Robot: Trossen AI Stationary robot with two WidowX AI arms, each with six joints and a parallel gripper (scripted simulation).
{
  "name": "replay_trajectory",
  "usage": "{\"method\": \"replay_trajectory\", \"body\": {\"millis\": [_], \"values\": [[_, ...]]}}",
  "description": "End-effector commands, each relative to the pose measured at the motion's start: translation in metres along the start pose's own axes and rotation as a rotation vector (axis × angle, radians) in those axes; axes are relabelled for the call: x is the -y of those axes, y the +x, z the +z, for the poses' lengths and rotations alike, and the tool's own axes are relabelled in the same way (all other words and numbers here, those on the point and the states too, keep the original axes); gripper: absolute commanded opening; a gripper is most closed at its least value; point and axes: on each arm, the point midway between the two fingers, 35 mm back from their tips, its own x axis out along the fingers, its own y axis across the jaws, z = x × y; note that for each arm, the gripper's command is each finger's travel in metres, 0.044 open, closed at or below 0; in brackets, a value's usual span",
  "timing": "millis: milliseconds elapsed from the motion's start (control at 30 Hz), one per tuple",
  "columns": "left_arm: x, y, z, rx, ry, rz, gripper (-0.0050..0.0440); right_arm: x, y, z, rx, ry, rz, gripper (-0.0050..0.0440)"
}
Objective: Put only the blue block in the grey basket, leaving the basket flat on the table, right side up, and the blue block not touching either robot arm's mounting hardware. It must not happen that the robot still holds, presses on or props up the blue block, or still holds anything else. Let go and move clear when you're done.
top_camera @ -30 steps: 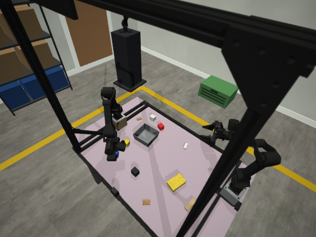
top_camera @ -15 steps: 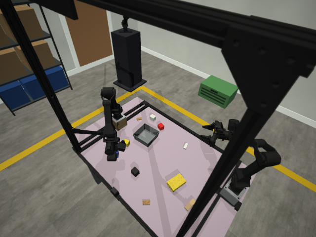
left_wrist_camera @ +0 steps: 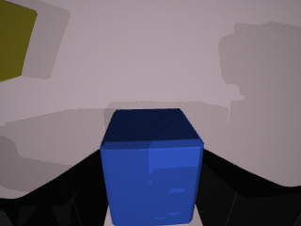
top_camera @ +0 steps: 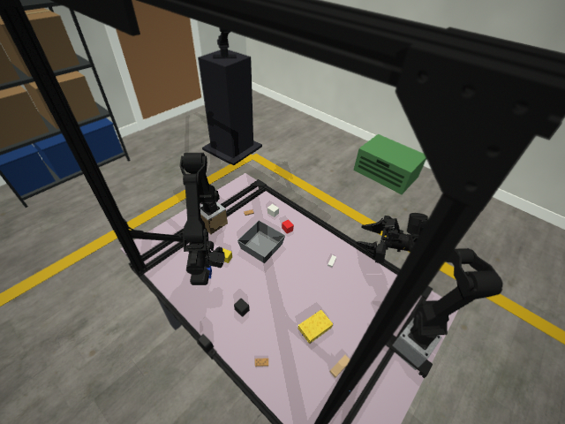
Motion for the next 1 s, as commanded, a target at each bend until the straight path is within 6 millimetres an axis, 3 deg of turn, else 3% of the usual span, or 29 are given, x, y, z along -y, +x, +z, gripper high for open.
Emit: {"method": "replay_trajectory", "body": {"millis": [0, 133, 400, 967], "values": [[0.007, -0.030, 0.000, -0.004, -0.002, -0.027, 0.0000, -0.001, 0.000, 0.000, 0.001, -0.004, 0.004, 0.0400], [0.004, -0.058, 0.000, -0.004, -0.002, -0.027, 0.0000, -0.001, 0.000, 0.000, 0.001, -0.004, 0.004, 0.0400], [0.002, -0.069, 0.000, -0.004, -0.002, -0.027, 0.0000, -0.001, 0.000, 0.000, 0.001, -0.004, 0.004, 0.0400], [-0.019, -0.068, 0.072, -0.004, -0.002, -0.027, 0.0000, -0.001, 0.000, 0.000, 0.001, -0.004, 0.004, 0.0400]]}}
